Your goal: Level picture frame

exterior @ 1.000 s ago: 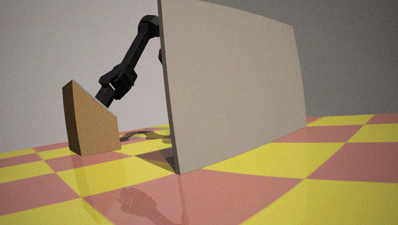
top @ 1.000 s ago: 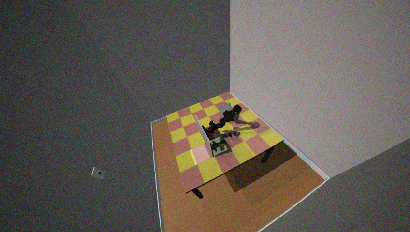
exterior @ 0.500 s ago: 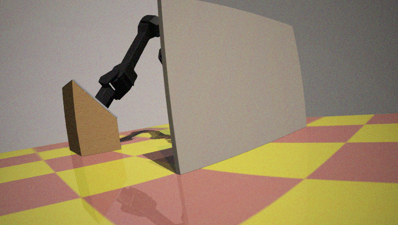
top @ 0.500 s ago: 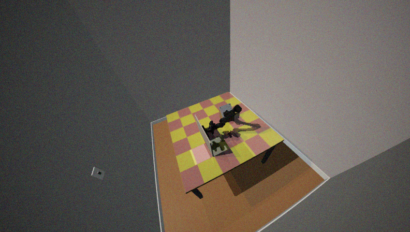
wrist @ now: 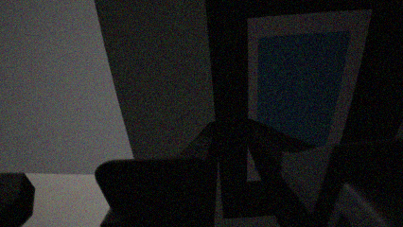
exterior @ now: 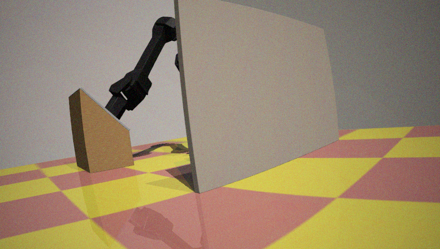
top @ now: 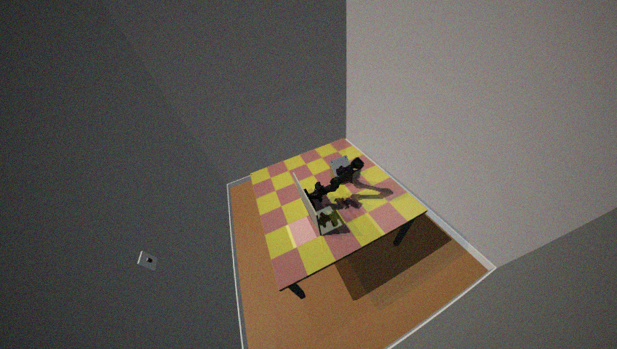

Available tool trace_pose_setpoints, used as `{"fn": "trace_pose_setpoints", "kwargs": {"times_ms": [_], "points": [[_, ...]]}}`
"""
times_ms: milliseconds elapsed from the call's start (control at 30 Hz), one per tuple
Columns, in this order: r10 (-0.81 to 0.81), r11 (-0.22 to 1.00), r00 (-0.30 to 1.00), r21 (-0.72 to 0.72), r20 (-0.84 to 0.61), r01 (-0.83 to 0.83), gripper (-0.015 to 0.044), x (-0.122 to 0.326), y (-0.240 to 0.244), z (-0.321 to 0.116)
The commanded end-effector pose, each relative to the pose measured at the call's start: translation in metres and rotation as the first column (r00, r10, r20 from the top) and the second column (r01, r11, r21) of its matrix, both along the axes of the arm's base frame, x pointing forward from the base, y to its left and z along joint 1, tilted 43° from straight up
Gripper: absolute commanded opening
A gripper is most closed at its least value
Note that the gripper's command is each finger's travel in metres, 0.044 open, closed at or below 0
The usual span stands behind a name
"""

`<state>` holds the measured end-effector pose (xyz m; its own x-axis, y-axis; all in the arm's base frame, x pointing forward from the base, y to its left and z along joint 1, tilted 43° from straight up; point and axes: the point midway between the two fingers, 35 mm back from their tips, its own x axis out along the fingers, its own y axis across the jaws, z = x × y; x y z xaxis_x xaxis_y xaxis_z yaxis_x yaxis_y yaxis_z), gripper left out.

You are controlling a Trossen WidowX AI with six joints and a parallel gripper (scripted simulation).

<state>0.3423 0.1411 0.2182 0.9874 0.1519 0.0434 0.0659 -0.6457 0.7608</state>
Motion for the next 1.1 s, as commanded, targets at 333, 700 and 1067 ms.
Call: {"fn": "trace_pose_setpoints", "kwargs": {"times_ms": [333,700,1067], "points": [[0.008,0.997,1.000,0.076,-0.011,-0.007,0.0000,0.000,0.000,0.000],[0.003,0.998,1.000,0.057,-0.008,-0.003,0.0260,0.000,0.000,0.000],[-0.009,0.984,1.000,-0.179,0.029,0.014,0.0260,-0.078,-0.005,-0.002]]}}
